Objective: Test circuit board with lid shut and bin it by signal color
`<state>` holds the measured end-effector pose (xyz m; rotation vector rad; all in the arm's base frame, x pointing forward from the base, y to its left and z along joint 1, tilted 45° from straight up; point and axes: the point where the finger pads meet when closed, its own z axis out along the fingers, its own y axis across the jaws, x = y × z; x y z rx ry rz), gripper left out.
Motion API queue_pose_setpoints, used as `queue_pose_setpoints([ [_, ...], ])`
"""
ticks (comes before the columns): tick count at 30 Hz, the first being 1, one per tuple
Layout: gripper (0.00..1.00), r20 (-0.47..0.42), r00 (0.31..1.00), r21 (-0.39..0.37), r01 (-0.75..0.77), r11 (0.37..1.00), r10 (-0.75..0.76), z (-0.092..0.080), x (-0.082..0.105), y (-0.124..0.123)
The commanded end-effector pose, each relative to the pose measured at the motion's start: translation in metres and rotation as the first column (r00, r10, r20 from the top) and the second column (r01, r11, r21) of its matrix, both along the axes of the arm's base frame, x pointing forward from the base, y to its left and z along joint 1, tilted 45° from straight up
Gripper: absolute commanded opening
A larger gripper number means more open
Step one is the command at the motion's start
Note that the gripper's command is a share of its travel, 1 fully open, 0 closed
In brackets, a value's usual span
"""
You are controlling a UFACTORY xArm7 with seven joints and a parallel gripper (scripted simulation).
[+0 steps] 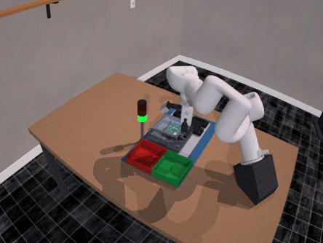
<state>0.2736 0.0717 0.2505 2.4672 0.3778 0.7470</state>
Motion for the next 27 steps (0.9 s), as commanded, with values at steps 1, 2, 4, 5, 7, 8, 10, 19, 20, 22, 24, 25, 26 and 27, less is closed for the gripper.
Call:
queue_pose_setpoints([
  [1,0.00,-0.065,0.992,-0.081,-0.115,0.990,0.110,0.0008,-0.0001,0.0006],
  [2,0.00,-0.085,0.987,-0.103,-0.145,0.984,0.137,0.0008,-0.0001,0.0006],
  [4,0.00,-0.124,0.974,-0.143,-0.205,0.968,0.188,0.0008,-0.0001,0.0006],
  [5,0.00,-0.124,0.974,-0.143,-0.205,0.968,0.188,0.0008,-0.0001,0.0006],
  [7,0.00,-0.146,0.966,-0.164,-0.238,0.957,0.215,0.0008,-0.0001,0.0006],
  [8,0.00,-0.169,0.956,-0.183,-0.270,0.945,0.240,0.0008,-0.0001,0.0006],
  [10,0.00,-0.215,0.933,-0.220,-0.335,0.916,0.289,0.0008,-0.0001,0.0006],
  [19,0.00,-0.415,0.795,-0.327,-0.584,0.743,0.442,0.0008,-0.0001,0.0006],
  [20,0.00,-0.437,0.777,-0.334,-0.608,0.720,0.454,0.0008,-0.0001,0.0006],
  [22,0.00,-0.458,0.759,-0.340,-0.631,0.697,0.464,0.0008,-0.0001,0.0006],
  [24,0.00,-0.477,0.741,-0.345,-0.653,0.675,0.473,0.0008,-0.0001,0.0006],
  [25,0.00,-0.496,0.723,-0.349,-0.673,0.653,0.480,0.0008,-0.0001,0.0006],
  [26,0.00,-0.514,0.706,-0.352,-0.691,0.631,0.487,0.0008,-0.0001,0.0006],
  [27,0.00,-0.530,0.690,-0.354,-0.708,0.611,0.493,0.0008,-0.0001,0.0006],
])
